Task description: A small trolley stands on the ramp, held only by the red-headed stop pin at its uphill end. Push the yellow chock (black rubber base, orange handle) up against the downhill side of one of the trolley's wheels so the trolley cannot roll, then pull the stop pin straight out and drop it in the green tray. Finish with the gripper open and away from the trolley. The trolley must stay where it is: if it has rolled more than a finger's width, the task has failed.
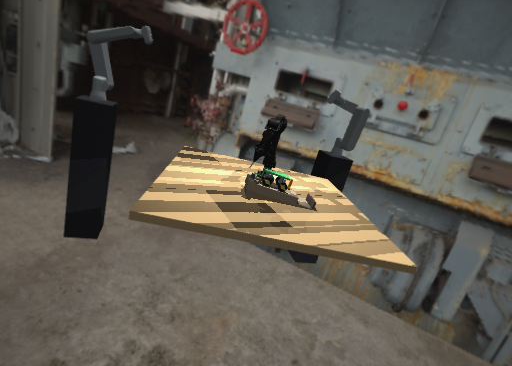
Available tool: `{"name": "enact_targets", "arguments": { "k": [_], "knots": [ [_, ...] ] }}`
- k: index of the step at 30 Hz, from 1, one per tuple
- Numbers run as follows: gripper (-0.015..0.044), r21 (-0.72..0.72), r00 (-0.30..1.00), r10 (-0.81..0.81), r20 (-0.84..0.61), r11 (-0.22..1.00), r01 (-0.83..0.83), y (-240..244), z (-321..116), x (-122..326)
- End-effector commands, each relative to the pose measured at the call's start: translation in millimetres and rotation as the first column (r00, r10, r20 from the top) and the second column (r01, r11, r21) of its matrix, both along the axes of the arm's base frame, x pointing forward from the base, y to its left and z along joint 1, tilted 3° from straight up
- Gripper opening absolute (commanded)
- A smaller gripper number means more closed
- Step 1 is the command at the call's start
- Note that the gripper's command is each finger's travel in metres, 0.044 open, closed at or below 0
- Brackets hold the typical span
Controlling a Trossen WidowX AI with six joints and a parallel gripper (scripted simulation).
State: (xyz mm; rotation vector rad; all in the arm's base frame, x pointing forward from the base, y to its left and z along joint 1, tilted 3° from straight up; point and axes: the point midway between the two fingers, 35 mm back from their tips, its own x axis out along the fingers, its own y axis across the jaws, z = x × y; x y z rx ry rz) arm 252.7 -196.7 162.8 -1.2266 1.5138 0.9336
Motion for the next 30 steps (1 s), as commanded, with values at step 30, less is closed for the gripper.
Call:
{"name": "enact_targets", "arguments": {
  "k": [30],
  "knots": [
    [0.0,0.006,1.0,0.001,-0.003,1.0,-0.001,60.6,-7.9,-34.9]
  ]
}}
